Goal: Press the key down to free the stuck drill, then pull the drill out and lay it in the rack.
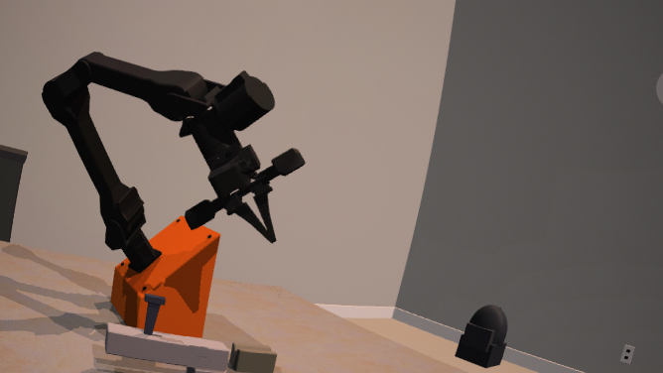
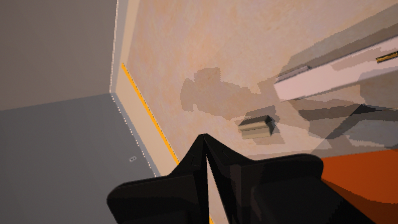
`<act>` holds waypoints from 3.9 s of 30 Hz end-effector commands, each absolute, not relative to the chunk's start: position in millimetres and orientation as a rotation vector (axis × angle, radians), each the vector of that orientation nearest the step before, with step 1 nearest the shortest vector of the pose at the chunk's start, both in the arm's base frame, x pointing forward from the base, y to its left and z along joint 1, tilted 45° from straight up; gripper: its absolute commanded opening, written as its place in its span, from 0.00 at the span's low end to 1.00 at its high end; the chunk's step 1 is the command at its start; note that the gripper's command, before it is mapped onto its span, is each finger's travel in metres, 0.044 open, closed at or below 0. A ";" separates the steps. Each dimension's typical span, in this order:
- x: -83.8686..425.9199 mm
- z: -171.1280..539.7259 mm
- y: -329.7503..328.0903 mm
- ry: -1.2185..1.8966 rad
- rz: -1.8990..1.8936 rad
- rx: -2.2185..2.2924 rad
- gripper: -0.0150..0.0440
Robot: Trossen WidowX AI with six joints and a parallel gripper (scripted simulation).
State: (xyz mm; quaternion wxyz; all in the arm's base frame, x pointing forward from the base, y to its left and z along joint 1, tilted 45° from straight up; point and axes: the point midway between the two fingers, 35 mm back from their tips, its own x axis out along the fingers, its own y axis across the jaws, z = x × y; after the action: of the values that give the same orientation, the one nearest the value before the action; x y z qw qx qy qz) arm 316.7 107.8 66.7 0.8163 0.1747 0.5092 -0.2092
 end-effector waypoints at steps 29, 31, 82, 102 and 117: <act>268.7 88.4 -55.8 1.417 -0.866 -0.353 0.25; 268.3 87.6 -57.9 1.417 -0.866 -0.353 0.25; 264.5 82.6 -60.1 1.417 -0.866 -0.353 0.25; 262.2 79.1 -64.6 1.417 -0.866 -0.353 0.25; 260.0 74.8 -67.5 1.417 -0.866 -0.354 0.25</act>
State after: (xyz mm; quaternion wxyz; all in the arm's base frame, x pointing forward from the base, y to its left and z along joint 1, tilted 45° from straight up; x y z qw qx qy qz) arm 269.8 -58.1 86.2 0.6795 -0.1539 0.6101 -0.3774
